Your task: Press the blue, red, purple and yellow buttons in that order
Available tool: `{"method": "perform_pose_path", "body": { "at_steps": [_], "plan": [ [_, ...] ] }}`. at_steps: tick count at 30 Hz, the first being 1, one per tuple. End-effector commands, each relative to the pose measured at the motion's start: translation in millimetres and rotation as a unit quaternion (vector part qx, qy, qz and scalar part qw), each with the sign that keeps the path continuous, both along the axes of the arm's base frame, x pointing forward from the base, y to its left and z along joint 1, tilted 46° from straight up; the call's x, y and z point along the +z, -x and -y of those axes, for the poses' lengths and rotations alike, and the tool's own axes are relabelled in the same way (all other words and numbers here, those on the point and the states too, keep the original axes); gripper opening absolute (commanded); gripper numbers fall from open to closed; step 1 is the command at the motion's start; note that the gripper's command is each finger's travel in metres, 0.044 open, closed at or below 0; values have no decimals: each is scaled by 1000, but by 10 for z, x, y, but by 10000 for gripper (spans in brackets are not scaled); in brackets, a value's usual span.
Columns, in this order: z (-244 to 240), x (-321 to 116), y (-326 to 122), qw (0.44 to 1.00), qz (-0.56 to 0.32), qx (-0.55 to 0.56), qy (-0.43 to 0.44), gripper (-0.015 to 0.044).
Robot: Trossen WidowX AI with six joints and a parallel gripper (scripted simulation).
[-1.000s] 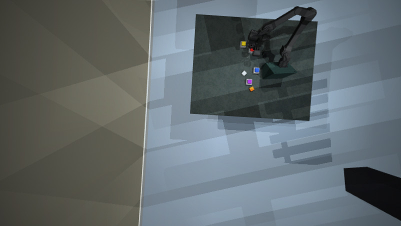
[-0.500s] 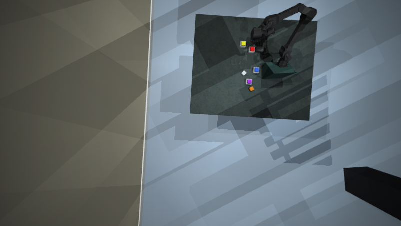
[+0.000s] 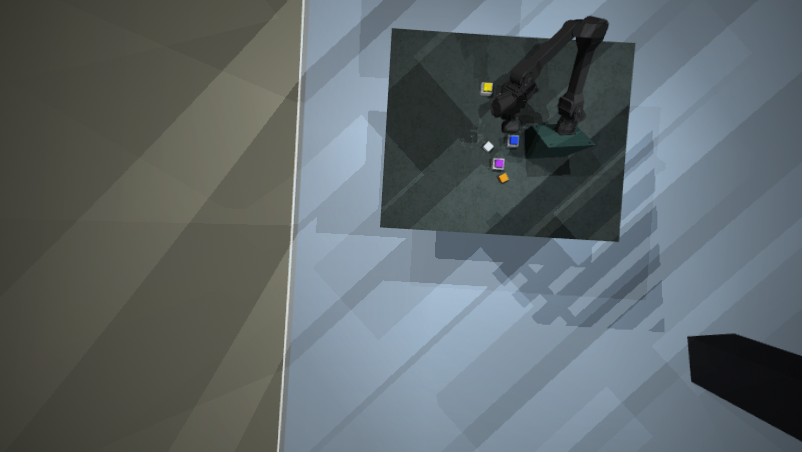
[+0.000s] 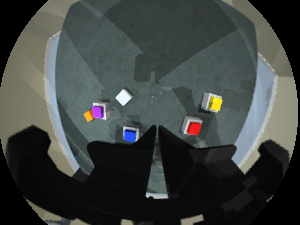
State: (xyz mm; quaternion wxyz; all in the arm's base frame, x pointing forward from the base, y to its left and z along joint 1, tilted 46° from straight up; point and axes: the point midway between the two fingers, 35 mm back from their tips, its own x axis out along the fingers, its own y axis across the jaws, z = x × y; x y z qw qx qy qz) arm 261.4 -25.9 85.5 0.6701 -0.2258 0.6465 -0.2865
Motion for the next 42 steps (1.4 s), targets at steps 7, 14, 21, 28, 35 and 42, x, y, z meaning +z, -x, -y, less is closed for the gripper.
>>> {"method": "perform_pose_path", "body": {
  "at_steps": [7, 14, 21, 28, 35, 42],
  "plan": [
    [-1032, -1049, -15, 1000, 11, -22, 12, 20],
    [-1204, -1276, 72, 999, 16, -27, 20, 20],
    [-861, -1622, 68, 999, 17, -27, 21, 20],
    [-759, -1712, 81, 999, 17, -27, 22, 20],
    [-684, -1788, 78, 999, 17, -27, 22, 20],
    [-601, -1870, 80, 999, 17, -27, 22, 20]
  ]
}}
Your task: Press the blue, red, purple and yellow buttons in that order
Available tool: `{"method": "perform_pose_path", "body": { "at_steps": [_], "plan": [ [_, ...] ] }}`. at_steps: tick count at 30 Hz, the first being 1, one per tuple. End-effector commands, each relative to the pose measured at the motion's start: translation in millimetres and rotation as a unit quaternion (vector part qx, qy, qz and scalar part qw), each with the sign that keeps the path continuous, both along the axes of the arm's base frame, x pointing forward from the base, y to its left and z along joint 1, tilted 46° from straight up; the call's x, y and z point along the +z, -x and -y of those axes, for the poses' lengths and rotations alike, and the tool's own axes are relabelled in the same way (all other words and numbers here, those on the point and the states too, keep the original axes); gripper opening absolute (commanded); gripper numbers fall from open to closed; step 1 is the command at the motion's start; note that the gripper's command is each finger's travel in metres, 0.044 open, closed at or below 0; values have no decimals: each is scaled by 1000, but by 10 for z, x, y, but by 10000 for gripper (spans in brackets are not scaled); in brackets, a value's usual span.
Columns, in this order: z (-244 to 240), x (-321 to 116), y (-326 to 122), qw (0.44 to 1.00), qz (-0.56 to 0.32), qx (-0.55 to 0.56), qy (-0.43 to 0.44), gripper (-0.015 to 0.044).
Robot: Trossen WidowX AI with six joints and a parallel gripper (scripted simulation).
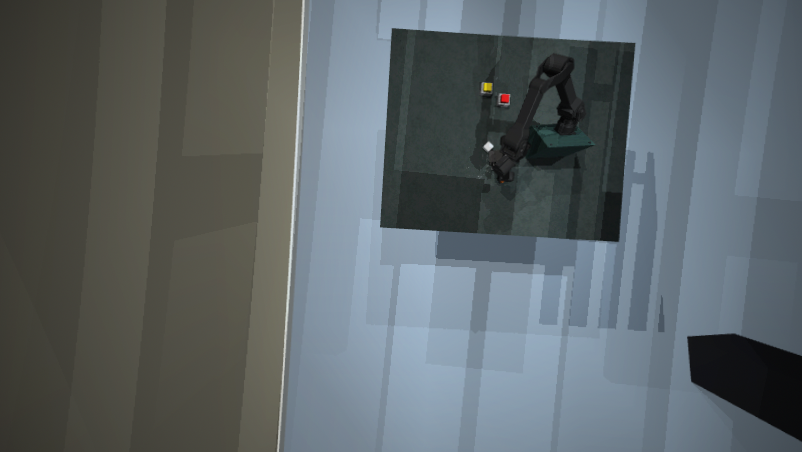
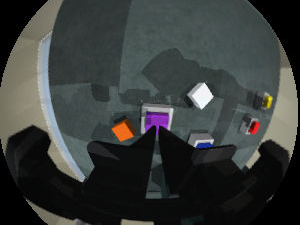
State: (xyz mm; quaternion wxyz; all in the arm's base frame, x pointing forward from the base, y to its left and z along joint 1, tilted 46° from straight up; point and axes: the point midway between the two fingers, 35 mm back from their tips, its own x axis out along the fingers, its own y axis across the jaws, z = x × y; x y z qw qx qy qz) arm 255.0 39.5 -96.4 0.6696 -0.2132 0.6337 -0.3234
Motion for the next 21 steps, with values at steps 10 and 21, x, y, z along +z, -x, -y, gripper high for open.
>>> {"method": "perform_pose_path", "body": {
  "at_steps": [10, 21],
  "plan": [
    [144, -134, 23, 1000, -4, 3, 4, 20],
    [144, -134, 23, 1000, -4, 3, 4, 20]
  ]
}}
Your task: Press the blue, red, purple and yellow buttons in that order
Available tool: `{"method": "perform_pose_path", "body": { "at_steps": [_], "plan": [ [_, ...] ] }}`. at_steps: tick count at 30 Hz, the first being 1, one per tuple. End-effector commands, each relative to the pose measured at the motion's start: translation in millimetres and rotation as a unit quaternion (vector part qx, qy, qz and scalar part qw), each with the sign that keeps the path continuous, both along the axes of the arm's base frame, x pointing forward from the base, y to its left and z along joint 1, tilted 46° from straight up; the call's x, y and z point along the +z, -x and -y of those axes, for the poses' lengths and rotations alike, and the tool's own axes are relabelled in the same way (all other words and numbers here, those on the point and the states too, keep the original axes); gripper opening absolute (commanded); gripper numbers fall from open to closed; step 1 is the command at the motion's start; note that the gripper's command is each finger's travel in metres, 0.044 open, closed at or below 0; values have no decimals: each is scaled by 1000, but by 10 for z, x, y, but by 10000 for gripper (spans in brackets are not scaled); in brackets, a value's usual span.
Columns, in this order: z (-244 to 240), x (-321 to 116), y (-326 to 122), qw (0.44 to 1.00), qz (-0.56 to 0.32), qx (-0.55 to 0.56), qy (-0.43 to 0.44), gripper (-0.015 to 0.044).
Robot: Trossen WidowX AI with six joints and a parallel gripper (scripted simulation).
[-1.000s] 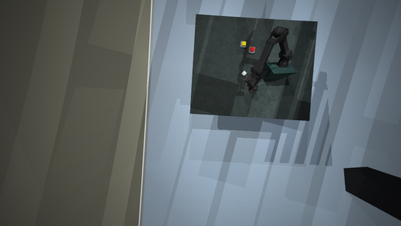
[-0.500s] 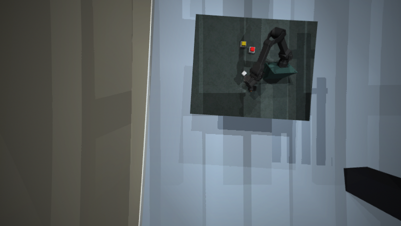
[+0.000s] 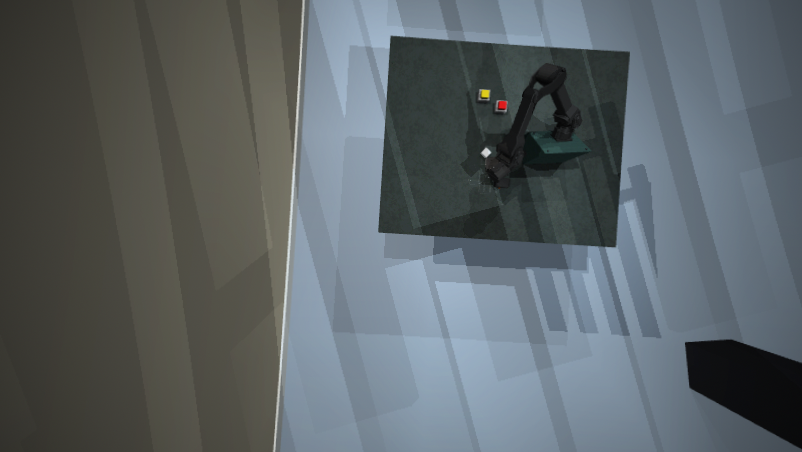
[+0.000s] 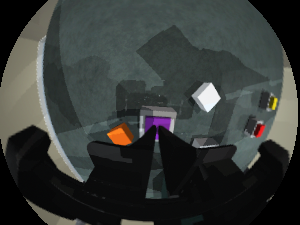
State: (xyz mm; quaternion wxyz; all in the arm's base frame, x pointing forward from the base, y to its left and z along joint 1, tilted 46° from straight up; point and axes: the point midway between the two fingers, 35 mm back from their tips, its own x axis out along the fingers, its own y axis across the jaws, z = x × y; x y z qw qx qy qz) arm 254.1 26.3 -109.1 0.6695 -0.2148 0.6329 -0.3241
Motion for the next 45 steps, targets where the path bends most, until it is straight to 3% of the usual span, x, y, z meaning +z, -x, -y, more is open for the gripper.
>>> {"method": "perform_pose_path", "body": {
  "at_steps": [1, 16, 20, 27, 37, 45],
  "plan": [
    [12, -6, 14, 1000, -4, 2, 2, 20],
    [-263, 258, 4, 1000, -4, 2, 1, 20],
    [-658, 644, -4, 1000, -4, 2, -1, 20],
    [-669, 688, -14, 1000, -5, -1, -4, 20],
    [267, 1706, -588, 999, 0, -5, -53, 20],
    [1172, 2554, -543, 1000, 4, 6, -25, 20]
  ]
}}
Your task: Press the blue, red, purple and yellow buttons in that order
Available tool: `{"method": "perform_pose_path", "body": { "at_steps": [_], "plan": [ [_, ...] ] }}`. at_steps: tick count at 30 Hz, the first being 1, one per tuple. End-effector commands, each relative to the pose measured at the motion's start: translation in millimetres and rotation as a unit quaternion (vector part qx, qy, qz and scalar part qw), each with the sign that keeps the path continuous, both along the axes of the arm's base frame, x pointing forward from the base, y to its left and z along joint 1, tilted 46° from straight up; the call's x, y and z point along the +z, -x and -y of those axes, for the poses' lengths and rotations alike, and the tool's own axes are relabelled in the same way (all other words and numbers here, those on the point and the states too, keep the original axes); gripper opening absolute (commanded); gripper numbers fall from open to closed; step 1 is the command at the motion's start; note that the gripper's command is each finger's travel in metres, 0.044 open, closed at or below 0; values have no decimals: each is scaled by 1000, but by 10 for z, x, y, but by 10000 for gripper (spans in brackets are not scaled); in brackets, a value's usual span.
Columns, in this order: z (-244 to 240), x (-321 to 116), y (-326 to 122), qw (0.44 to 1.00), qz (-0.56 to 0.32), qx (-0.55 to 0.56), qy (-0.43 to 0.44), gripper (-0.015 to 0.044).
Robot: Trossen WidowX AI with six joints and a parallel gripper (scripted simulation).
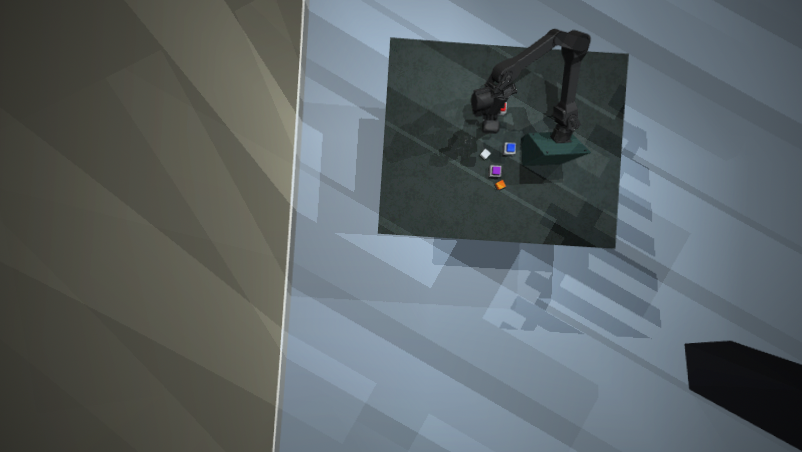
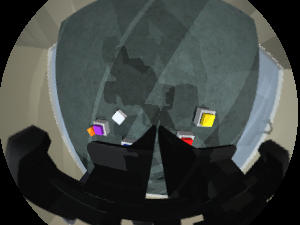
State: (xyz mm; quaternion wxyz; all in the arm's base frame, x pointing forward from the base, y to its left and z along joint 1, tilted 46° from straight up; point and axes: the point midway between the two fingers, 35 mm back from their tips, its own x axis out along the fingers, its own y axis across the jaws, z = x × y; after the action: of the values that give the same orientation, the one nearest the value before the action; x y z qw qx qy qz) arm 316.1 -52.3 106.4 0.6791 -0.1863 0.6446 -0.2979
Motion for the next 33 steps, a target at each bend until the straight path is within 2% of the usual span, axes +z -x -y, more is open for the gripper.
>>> {"method": "perform_pose_path", "body": {
  "at_steps": [1, 6, 12, 18, 33],
  "plan": [
    [494, 503, 117, 1000, 2, 5, 22, 20],
    [929, 947, 369, 999, -5, 2, 50, 20],
    [939, 957, 376, 999, -5, 2, 51, 20],
    [1364, 555, 383, 999, -5, 2, 52, 20],
    [1481, 443, 384, 999, -5, 2, 53, 20]
  ]
}}
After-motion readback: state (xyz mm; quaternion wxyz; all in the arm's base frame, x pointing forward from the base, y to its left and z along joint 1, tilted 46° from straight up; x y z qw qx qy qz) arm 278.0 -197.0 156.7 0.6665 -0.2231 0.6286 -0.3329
